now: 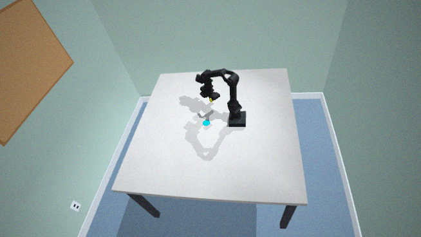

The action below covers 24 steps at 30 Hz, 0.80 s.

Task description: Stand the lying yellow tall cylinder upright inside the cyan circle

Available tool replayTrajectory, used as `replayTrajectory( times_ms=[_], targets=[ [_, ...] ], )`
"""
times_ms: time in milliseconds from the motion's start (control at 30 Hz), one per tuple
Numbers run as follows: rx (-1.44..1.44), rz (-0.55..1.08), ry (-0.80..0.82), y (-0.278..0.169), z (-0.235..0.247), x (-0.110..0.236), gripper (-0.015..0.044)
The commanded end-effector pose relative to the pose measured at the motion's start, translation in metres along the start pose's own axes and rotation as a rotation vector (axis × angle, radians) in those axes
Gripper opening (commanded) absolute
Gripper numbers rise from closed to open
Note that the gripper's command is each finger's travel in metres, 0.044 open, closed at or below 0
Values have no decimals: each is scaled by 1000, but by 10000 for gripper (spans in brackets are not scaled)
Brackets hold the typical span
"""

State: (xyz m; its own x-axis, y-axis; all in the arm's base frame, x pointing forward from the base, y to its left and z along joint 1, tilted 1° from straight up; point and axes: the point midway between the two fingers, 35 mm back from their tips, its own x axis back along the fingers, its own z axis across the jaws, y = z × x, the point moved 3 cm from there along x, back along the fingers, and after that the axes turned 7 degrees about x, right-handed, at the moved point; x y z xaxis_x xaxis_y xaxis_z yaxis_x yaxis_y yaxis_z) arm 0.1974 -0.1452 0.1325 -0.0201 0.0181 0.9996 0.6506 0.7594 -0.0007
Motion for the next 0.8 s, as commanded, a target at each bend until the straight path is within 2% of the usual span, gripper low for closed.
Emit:
replayTrajectory(
  times_ms=[0, 233, 767],
  targets=[
    [3, -4, -8, 0, 0, 14, 105],
    [1, -5, -9, 2, 3, 25, 105],
    [-34, -23, -30, 48, 9, 32, 105]
  ],
)
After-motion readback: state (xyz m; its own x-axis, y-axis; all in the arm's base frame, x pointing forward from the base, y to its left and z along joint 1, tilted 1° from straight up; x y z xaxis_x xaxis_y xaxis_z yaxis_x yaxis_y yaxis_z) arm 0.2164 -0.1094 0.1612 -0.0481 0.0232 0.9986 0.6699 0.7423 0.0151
